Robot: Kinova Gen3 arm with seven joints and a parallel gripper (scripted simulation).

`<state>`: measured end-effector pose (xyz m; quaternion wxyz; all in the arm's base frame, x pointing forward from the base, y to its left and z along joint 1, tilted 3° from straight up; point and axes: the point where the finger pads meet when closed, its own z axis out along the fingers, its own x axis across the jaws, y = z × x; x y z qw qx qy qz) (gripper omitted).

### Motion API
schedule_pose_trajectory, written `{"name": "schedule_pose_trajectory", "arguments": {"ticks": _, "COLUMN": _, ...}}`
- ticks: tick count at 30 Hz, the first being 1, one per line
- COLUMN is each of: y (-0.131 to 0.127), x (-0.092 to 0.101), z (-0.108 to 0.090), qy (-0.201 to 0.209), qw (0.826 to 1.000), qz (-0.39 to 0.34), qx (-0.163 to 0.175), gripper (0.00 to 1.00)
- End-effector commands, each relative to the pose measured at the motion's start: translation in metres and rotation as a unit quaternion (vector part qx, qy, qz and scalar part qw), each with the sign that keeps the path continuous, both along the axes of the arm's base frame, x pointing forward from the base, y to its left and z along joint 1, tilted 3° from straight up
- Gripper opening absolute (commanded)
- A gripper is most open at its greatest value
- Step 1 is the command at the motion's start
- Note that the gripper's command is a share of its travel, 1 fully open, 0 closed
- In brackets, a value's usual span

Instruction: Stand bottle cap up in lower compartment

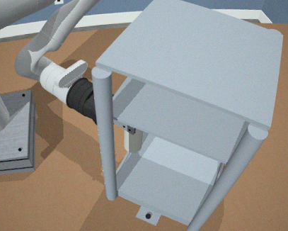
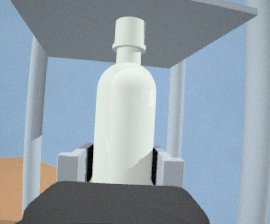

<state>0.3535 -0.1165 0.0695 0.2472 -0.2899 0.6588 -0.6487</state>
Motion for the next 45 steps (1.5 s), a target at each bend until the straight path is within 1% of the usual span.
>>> {"name": "schedule_pose_trajectory", "arguments": {"ticks": 1, "y": -0.006, "x": 0.004, "z": 0.002, "qy": -0.003, "qw": 1.000, "qz": -0.005, "qx": 0.000, "gripper": 0.00}}
{"name": "schedule_pose_trajectory", "arguments": {"ticks": 10, "y": -0.016, "x": 0.017, "z": 0.001, "qy": -0.003, "qw": 1.000, "qz": -0.005, "qx": 0.000, "gripper": 0.00}}
{"name": "schedule_pose_trajectory", "arguments": {"ticks": 19, "y": -0.020, "x": 0.022, "z": 0.001, "qy": -0.003, "qw": 1.000, "qz": -0.005, "qx": 0.000, "gripper": 0.00}}
{"name": "schedule_pose_trajectory", "arguments": {"ticks": 45, "y": -0.021, "x": 0.024, "z": 0.001, "qy": -0.003, "qw": 1.000, "qz": -0.005, "qx": 0.000, "gripper": 0.00}}
